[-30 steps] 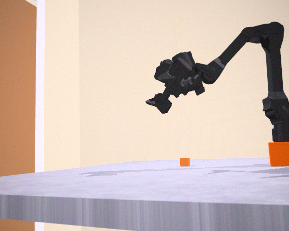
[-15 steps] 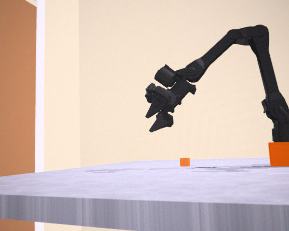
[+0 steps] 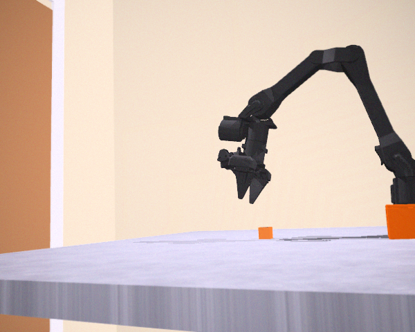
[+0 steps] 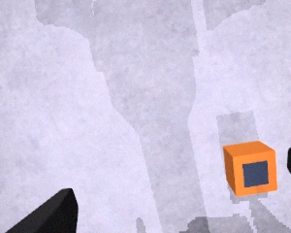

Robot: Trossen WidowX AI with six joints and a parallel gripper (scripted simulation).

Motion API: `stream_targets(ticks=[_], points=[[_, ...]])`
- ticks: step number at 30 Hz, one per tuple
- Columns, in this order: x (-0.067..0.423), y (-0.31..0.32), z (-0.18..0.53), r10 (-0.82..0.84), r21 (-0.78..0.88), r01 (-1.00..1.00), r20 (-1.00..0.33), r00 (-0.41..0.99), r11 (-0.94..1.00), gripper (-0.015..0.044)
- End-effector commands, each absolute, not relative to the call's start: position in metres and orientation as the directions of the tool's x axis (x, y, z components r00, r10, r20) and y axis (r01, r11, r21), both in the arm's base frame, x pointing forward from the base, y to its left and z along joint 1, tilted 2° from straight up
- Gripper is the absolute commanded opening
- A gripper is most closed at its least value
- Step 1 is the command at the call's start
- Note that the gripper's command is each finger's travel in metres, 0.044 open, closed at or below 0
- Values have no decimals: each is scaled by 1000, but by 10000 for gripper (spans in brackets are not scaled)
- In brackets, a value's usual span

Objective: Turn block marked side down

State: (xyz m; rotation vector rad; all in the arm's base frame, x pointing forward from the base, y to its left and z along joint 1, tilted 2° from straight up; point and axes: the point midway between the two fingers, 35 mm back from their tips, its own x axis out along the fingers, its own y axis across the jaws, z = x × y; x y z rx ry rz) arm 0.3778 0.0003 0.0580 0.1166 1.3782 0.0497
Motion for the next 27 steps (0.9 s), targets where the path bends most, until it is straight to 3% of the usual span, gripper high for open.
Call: stream_targets(ticks=[1,27], points=[[352,-45,56,-4,-4,42,-1000,-5,999,440],[350,-46,5,-4,-4,42,-1000,-5,999,440]])
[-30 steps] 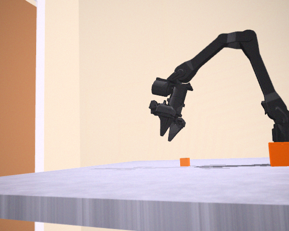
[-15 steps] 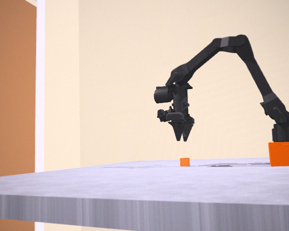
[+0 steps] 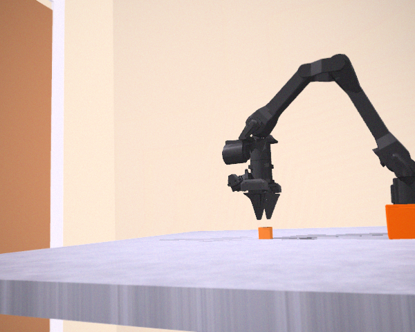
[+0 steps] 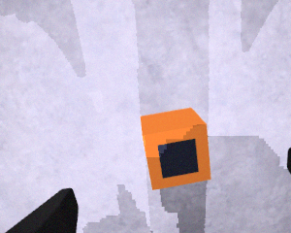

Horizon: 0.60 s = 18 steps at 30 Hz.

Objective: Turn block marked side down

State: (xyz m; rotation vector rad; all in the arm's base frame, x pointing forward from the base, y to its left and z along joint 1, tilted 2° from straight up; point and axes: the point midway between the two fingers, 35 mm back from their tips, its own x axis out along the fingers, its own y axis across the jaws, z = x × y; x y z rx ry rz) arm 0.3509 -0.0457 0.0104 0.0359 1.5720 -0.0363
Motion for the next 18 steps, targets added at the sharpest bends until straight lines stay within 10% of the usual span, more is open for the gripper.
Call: stream_targets(ticks=[1,18], points=[[350,-46,5,-4,-4,42,-1000,-5,999,440],[350,-47,-23,-4,-4,42,-1000,-5,999,440]])
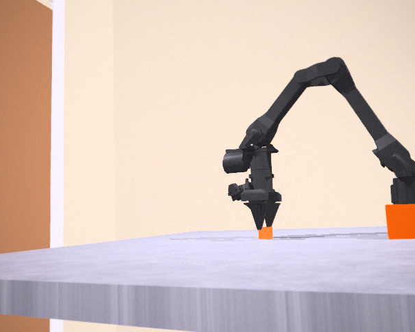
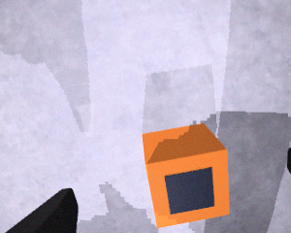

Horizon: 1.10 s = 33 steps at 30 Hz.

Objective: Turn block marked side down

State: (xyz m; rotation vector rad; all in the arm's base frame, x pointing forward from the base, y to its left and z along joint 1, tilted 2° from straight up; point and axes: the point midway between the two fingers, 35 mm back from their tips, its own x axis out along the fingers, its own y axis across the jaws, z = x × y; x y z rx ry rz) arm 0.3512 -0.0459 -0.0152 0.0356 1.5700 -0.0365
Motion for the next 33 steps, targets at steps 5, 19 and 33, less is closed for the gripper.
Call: stream_targets(ticks=[5,19,33], points=[[350,-47,-27,-4,-4,42,-1000,-5,999,414],[350,-47,-27,-4,-4,42,-1000,-5,999,105],[350,-47,-22,-4,-4,42,-1000,-5,999,0]])
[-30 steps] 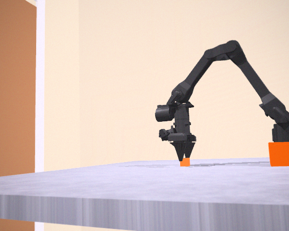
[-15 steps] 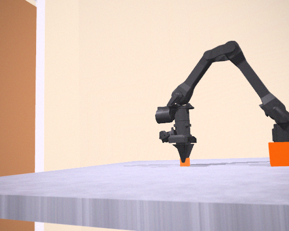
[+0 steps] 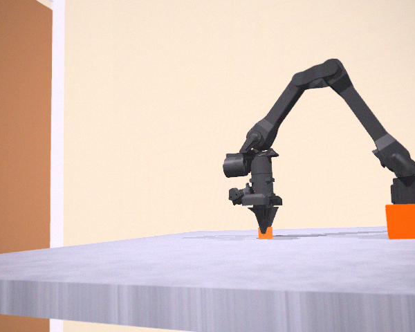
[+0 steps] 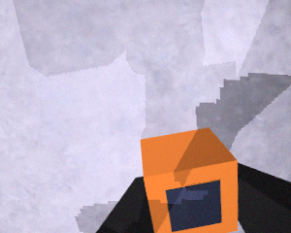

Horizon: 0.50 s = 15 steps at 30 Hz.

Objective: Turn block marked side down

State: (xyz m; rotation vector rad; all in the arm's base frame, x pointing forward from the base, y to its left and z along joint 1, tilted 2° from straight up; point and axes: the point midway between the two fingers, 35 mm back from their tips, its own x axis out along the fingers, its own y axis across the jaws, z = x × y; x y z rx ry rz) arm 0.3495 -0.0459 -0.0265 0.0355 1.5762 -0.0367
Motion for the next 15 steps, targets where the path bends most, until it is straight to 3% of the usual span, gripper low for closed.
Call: stream_targets(ticks=[1,9,15], points=[[350,-47,-16,-4,-4,42,-1000,-5,999,0],[350,-47,3,-4,-4,42,-1000,-3,999,0],[352,-47,-2,-6,-3,44,-997,81,999,0]])
